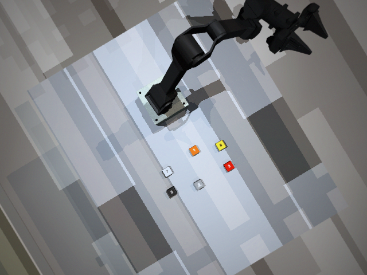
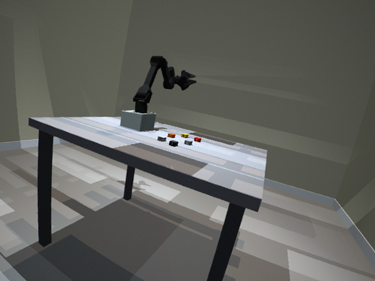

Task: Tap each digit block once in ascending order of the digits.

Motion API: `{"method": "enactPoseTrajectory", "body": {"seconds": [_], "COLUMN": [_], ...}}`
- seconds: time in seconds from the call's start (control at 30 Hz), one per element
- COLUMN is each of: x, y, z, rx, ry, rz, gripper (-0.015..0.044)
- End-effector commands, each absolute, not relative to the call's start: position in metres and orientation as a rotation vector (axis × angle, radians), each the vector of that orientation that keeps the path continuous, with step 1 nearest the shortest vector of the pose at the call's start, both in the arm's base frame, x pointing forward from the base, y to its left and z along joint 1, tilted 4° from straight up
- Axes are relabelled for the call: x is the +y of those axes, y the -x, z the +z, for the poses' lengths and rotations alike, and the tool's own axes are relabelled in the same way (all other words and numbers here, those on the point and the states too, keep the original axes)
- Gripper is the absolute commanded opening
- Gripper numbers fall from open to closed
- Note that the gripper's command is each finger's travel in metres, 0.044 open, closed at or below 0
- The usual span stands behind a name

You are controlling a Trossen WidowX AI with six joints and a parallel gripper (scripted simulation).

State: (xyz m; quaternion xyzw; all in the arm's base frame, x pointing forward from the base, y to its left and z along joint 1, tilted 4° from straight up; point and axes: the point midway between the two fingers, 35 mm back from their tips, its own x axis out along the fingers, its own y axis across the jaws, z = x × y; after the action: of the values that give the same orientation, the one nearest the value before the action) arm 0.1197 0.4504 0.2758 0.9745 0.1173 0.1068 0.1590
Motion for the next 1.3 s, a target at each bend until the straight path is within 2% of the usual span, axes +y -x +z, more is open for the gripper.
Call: {"method": "enactPoseTrajectory", "body": {"seconds": [0.0, 0.2, 0.33, 0.53, 0.7, 0.83, 0.97, 1.1, 1.27], "x": [0.45, 0.433, 0.4, 0.319, 0.231, 0.15, 0.069, -0.005, -0.077], "y": [-0.123, -0.226, -0.302, -0.395, -0.443, -0.457, -0.448, -0.415, -0.347], "z": [0.276, 0.269, 0.253, 0.216, 0.178, 0.146, 0.114, 0.087, 0.063], "rx": [0.327, 0.124, 0.054, 0.088, 0.229, 0.408, 0.639, 0.907, 1.258], "ry": [-2.767, -2.191, -1.755, -1.157, -0.727, -0.43, -0.187, -0.011, 0.097], "rz": [0.308, 0.289, 0.191, -0.01, -0.177, -0.289, -0.364, -0.386, -0.309], "gripper": [0.04, 0.04, 0.04, 0.04, 0.04, 0.04, 0.04, 0.04, 0.04]}}
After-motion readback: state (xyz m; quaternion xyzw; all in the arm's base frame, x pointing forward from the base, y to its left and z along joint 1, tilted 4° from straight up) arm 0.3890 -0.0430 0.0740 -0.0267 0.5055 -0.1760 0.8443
